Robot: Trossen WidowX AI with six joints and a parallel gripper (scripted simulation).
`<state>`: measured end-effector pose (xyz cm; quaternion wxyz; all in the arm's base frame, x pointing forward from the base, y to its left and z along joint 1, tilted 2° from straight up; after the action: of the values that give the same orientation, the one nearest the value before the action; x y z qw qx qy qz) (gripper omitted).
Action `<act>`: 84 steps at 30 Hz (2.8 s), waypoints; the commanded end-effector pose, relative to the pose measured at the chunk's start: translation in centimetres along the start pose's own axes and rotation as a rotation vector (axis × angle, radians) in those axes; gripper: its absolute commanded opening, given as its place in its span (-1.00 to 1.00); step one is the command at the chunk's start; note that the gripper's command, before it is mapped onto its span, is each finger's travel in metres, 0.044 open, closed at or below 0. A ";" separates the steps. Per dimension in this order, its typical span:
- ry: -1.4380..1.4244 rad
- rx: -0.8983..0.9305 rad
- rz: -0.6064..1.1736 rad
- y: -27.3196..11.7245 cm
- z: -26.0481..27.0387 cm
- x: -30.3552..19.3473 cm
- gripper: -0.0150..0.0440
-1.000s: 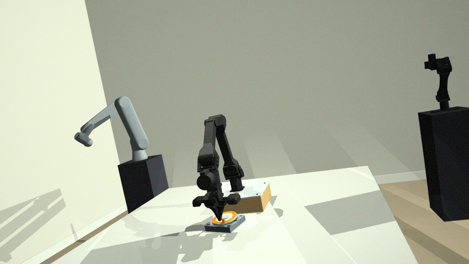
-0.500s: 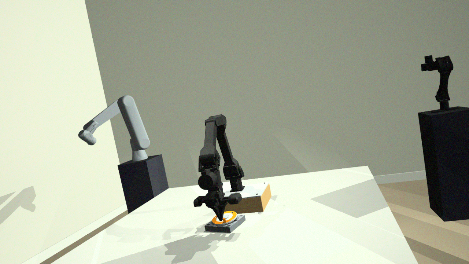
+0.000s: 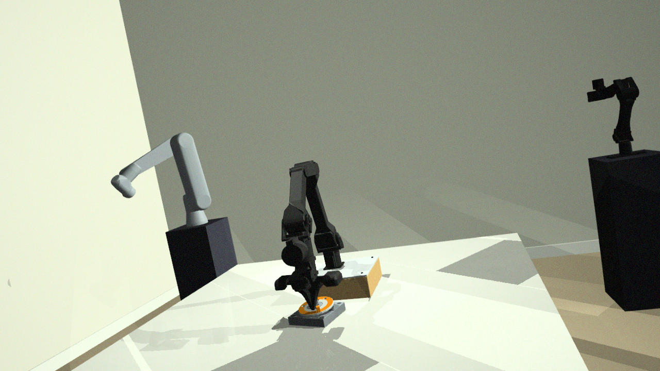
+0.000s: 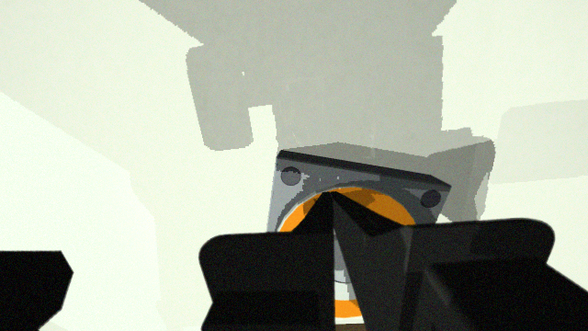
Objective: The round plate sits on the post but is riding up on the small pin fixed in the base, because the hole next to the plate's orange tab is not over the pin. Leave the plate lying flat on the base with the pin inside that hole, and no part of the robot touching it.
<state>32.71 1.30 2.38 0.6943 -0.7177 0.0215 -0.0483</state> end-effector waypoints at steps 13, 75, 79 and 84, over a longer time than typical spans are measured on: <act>-0.005 0.011 0.012 0.1 1.5 -1.2 -0.49; -0.005 0.013 0.014 -0.3 3.2 -3.3 -0.49; -0.005 0.013 0.014 -0.5 3.3 -3.3 -0.49; -0.005 0.013 0.014 -3.3 3.1 -3.2 -0.49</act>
<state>29.47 4.74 3.76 0.6962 -0.7164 0.0291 -0.0345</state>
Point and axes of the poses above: the point midway between the two fingers, 35 mm back from their tips, its own y axis out along the fingers, its own z axis across the jaws, x = y × z, the point moved 1 cm from there along -y, back along the fingers, and after that the axes turned 3 degrees about y, right-handed, at the moved point
